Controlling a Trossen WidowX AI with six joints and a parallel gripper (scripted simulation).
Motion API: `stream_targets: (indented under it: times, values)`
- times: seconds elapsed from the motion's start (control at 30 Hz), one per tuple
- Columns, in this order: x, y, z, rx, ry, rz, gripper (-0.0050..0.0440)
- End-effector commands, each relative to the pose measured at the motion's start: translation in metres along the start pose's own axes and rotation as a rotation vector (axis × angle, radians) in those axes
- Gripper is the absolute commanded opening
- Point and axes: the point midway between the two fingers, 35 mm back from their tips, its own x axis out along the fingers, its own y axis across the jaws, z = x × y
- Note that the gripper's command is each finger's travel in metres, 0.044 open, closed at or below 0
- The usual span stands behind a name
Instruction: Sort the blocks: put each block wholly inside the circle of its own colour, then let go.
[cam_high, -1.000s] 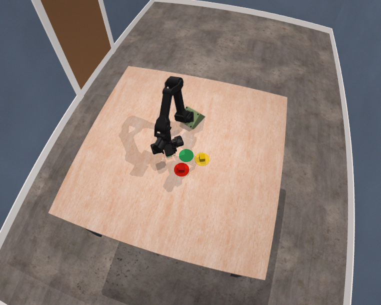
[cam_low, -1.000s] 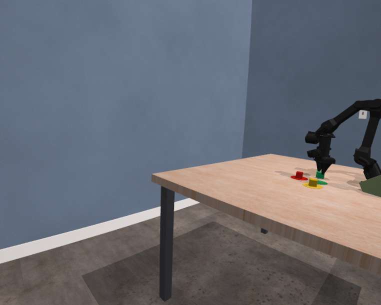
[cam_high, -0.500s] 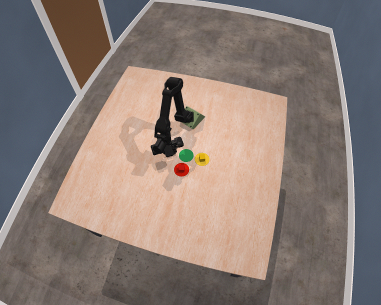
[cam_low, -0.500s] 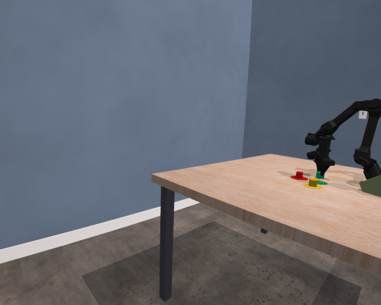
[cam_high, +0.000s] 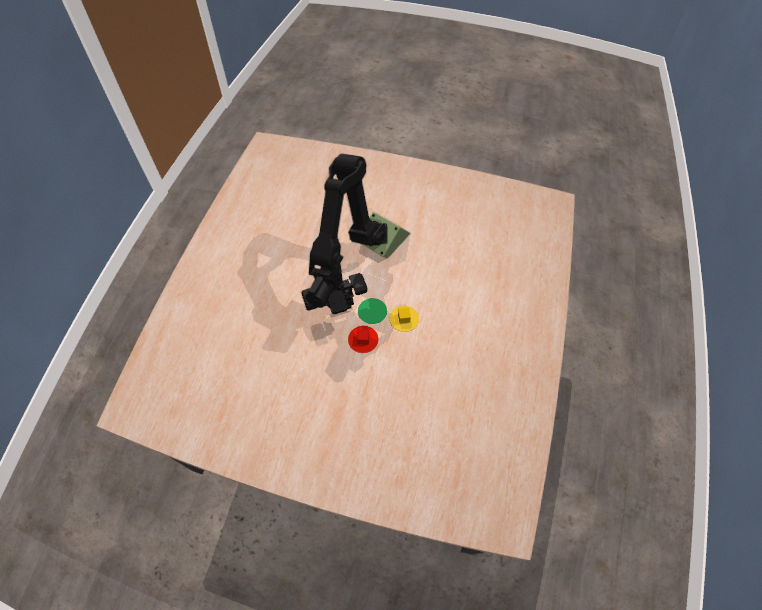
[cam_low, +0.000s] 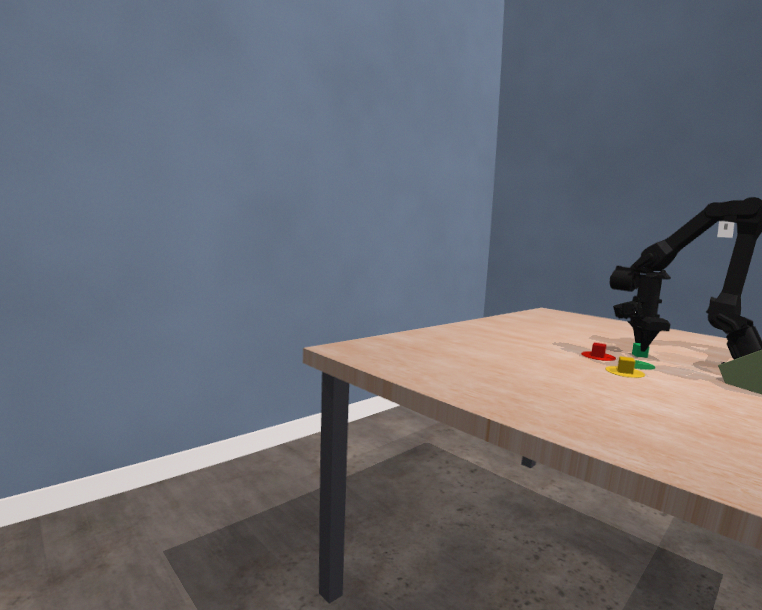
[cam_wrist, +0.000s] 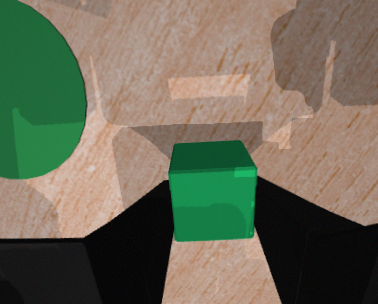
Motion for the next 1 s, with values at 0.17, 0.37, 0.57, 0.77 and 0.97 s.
stream_targets:
  times: [0.17, 0.37, 0.57, 0.77, 0.97]
  values:
    - [-0.021, -0.006, 0.007, 0.005, -0.017, -0.016, 0.0105]
    - [-0.041, -0.006, 0.01, 0.006, -0.017, -0.015, 0.0105]
    - [-0.057, -0.006, 0.01, 0.006, -0.017, -0.014, 0.0105]
    - [-0.074, -0.006, 0.009, 0.007, -0.018, -0.014, 0.0105]
    - [-0.093, -0.005, 0.007, 0.007, -0.019, -0.014, 0.0105]
